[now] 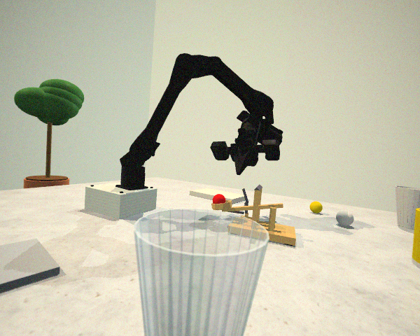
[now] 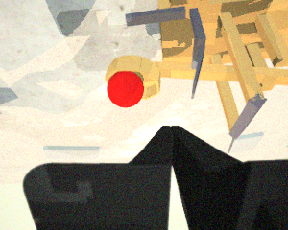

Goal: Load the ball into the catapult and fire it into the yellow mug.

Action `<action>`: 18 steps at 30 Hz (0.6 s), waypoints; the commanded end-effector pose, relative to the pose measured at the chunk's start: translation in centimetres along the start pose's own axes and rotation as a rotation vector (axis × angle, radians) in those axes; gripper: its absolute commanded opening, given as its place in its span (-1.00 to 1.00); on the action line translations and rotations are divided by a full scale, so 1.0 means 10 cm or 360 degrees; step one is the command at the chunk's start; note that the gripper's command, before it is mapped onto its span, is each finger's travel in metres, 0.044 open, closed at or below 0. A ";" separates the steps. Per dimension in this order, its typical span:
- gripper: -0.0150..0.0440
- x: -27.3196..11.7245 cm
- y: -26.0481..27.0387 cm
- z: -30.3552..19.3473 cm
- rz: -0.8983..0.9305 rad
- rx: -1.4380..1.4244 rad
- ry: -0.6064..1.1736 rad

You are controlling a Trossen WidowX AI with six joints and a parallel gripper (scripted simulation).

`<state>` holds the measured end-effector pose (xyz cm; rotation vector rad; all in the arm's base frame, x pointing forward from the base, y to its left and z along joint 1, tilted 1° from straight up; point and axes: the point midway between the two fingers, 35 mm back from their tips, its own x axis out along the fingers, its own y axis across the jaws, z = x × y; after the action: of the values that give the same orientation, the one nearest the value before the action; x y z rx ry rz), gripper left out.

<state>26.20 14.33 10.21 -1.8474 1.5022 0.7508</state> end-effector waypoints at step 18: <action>-0.49 0.11 0.18 0.02 -0.0012 -0.0203 0.0119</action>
<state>24.63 13.56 9.61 -1.9829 1.5240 0.7969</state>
